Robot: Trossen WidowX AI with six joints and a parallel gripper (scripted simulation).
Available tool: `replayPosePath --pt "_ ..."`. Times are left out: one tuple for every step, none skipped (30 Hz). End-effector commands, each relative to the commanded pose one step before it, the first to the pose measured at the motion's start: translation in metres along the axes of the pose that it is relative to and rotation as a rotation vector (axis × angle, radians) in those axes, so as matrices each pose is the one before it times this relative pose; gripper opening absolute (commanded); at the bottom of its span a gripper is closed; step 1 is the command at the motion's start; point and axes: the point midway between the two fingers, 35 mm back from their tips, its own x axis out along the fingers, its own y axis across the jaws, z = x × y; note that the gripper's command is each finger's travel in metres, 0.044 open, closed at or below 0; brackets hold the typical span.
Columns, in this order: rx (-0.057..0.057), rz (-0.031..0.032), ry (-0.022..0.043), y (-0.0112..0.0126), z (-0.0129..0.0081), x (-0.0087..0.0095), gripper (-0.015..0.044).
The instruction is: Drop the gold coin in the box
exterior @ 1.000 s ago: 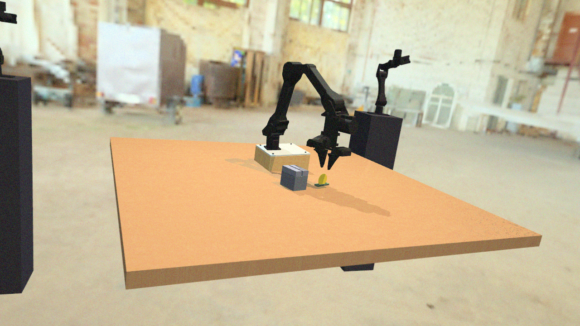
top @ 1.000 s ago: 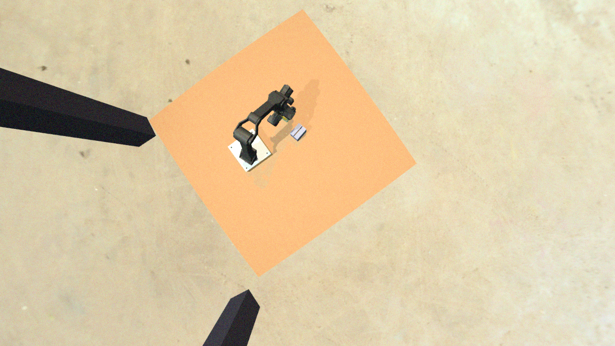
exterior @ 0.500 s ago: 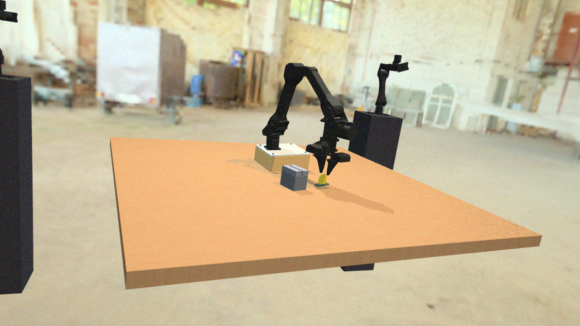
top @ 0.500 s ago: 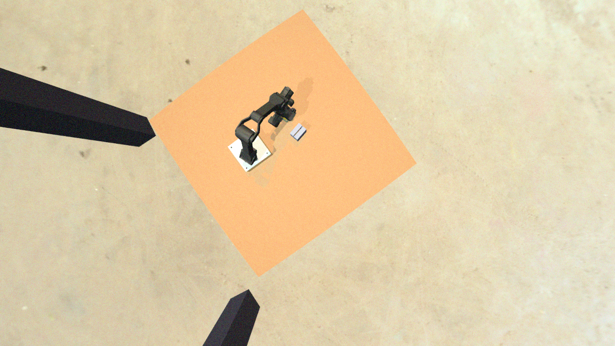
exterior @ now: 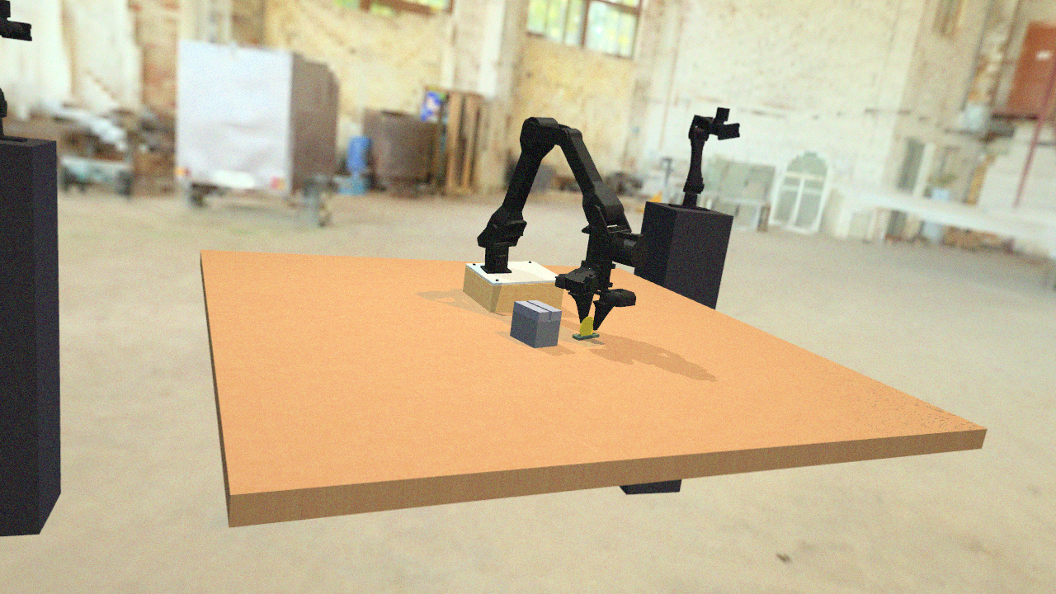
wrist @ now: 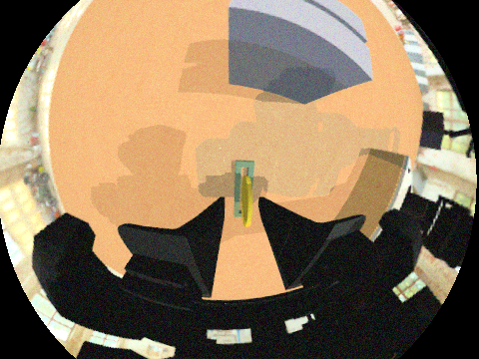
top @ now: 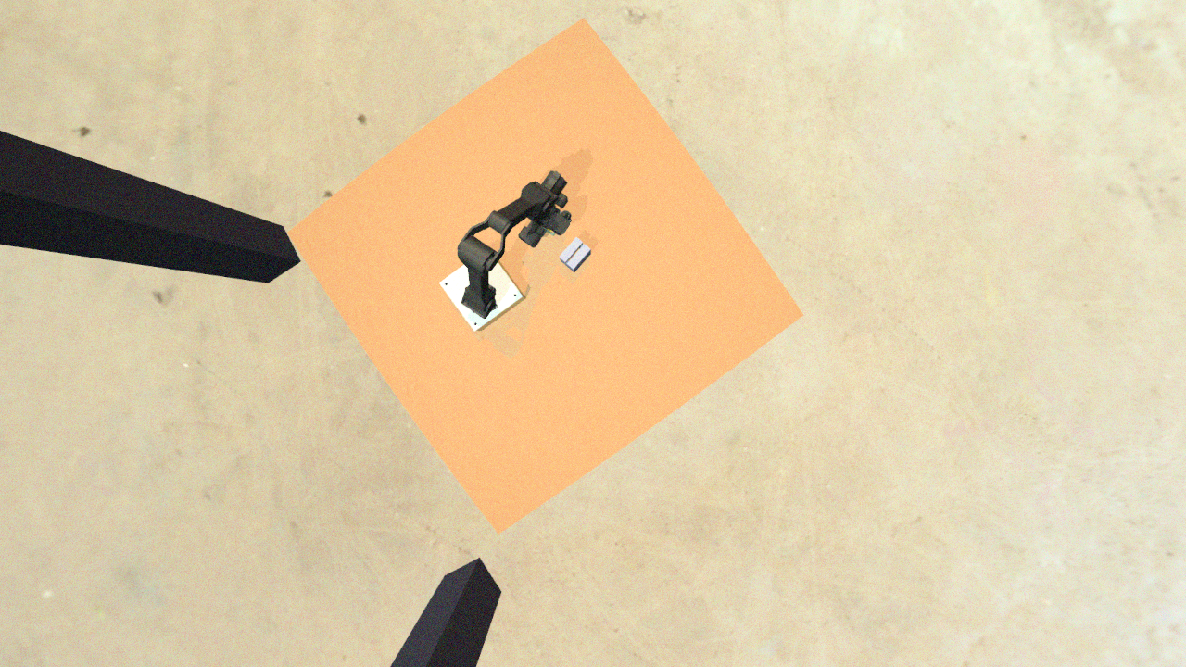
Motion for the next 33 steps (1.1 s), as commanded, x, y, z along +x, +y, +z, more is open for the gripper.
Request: replayPosePath --pt "-0.0042 -0.00405 -0.00414 -0.00241 0.00068 0.00689 0.0161" --pt "0.0 -0.00002 -0.00001 -0.00015 0.0 0.00158 0.0161" --pt "0.0 -0.00003 -0.00001 -0.00016 0.0 0.00158 0.0161" --pt "0.0 -0.00003 -0.00001 -0.00017 0.0 0.00156 0.0161" --pt "0.0 -0.00002 -0.00001 -0.00014 0.0 0.00123 0.0161" --pt "0.0 -0.00001 -0.00001 -0.00009 0.0 0.00074 0.0161" --pt "0.0 0.0 0.0 -0.00003 0.0 0.00025 0.0161" --pt "0.0 0.0 0.0 0.0 0.0 0.0 0.0134" --pt "0.0 0.0 0.0 0.0 0.0 0.0 0.0108" --pt "0.0 0.0 0.0 0.0 0.0 0.0 0.0082" --pt "0.0 0.0 0.0 0.0 0.0 0.0 0.0056" --pt "0.0 0.0 0.0 0.0 0.0 0.0 0.0029" --pt "0.0 0.0 0.0 0.0 0.0 0.0 0.0003" --pt "0.0 0.0 0.0 0.0 0.0 0.0 0.0" --pt "0.0 0.0 0.0 0.0 0.0 0.0 0.0" --pt "0.0 0.0 0.0 0.0 0.0 0.0 0.0" --pt "0.0 0.0 0.0 0.0 0.0 0.0 0.0" --pt "0.0 0.0 0.0 0.0 0.0 0.0 0.0" --pt "0.0 0.0 0.0 0.0 0.0 0.0 0.0" --pt "0.0 0.0 0.0 0.0 0.0 0.0 0.0" --pt "0.0 0.0 0.0 0.0 0.0 0.0 0.0" --pt "-0.0002 -0.00001 0.00009 0.00003 -0.00003 -0.00019 0.0" --pt "-0.0007 -0.00003 0.00027 0.0001 -0.0001 -0.00058 0.0" --pt "-0.0011 -0.00005 0.00045 0.00016 -0.00017 -0.00098 0.0" --pt "-0.0016 -0.00007 0.00063 0.00022 -0.00024 -0.00137 0.0" --pt "-0.0018 -0.00008 0.00072 0.00024 -0.00028 -0.00157 0.0" --pt "-0.0014 -0.00006 0.00056 0.00018 -0.00022 -0.00123 0.0" --pt "-0.0007 -0.00002 0.00028 0.00013 -0.00011 -0.00089 0.0" --pt "0.0001 0.00003 -0.00003 0.00017 0.0 -0.00111 0.0" --pt "0.0001 0.00004 -0.00004 0.00022 0.00001 -0.00152 0.0" --pt "0.0002 0.00005 -0.00005 0.00027 0.00001 -0.00193 0.0" --pt "0.0002 0.00005 -0.00006 0.0003 0.00001 -0.00225 0.0" --pt "0.0002 0.00005 -0.00006 0.0003 0.00001 -0.00243 0.0"
